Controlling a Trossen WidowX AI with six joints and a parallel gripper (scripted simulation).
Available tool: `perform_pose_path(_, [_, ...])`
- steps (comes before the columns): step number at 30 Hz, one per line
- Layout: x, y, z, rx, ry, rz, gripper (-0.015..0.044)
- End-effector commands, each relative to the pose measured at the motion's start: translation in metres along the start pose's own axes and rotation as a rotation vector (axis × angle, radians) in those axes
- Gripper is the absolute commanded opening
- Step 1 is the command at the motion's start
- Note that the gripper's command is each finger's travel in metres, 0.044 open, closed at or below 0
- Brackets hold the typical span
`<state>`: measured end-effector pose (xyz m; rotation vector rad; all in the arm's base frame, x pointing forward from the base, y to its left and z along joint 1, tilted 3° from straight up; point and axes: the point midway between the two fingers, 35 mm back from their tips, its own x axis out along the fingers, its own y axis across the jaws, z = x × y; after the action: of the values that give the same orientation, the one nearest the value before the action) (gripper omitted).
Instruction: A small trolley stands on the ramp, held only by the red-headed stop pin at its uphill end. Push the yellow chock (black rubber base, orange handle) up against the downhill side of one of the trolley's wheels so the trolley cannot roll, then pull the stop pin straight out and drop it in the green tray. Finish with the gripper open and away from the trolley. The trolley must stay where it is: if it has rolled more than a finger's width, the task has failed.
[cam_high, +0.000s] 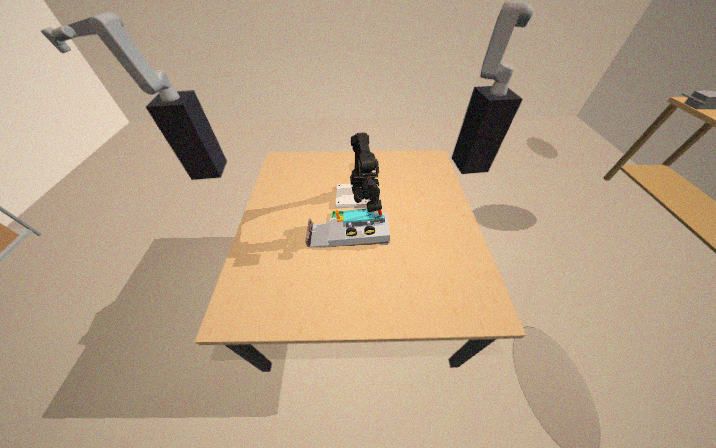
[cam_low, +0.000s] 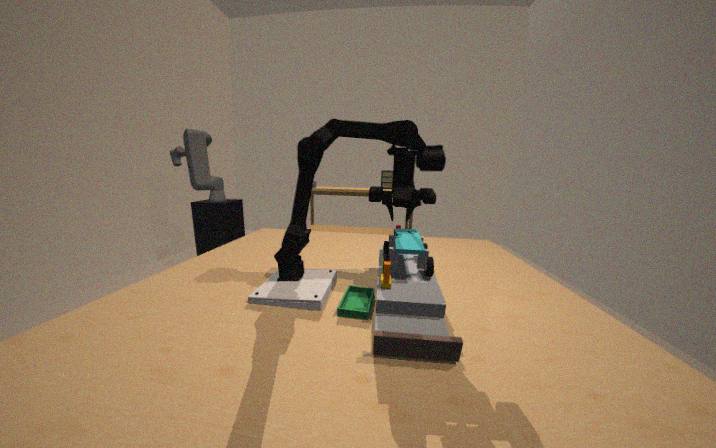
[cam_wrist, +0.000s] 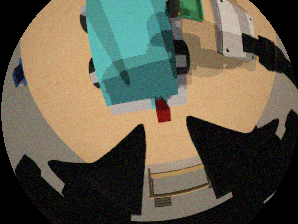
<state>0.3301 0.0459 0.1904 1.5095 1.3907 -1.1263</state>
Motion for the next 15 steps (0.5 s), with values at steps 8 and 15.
perform_pose_path(8, [0.018, -0.001, -0.001, 0.006, 0.005, -0.002, 0.019])
perform_pose_path(15, [0.022, -0.001, -0.001, 0.006, 0.005, -0.002, 0.019])
